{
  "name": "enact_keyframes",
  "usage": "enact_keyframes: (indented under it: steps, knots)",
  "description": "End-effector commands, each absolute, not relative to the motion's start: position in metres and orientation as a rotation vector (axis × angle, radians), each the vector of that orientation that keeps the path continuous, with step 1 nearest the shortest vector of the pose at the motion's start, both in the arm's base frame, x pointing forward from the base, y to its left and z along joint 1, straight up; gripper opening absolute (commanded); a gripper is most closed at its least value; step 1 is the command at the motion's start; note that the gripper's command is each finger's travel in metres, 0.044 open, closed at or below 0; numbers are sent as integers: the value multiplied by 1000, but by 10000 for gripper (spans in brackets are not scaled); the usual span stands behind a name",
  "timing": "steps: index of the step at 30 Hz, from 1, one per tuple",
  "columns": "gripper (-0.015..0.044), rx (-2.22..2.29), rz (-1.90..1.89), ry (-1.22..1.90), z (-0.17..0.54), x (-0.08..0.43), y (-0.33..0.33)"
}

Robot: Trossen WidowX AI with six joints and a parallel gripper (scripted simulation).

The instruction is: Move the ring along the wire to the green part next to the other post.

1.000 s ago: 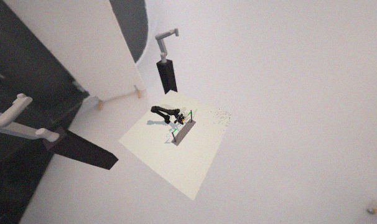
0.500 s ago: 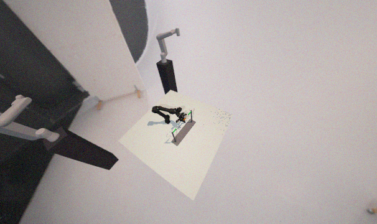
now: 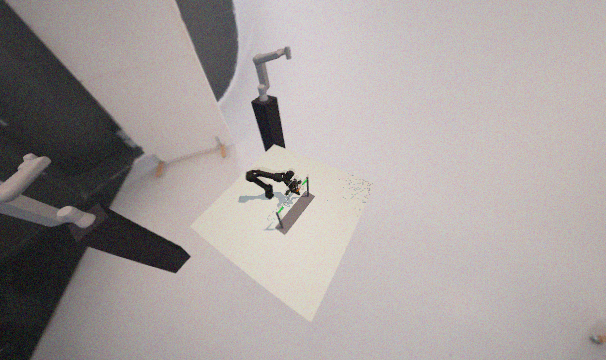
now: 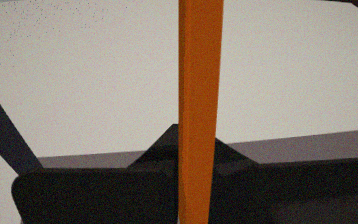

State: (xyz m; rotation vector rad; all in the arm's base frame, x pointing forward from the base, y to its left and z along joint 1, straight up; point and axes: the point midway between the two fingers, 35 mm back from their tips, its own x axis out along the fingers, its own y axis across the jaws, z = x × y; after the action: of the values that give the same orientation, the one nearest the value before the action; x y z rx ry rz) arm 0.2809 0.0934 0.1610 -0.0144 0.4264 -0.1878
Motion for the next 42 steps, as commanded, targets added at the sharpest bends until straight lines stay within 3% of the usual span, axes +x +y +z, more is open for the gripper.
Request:
enact_keyframes:
  steps: [1,42]
  knots:
    - [-150,-4,-190,422,163,282,99]
    - [-150,3,-188,420,158,284,135]
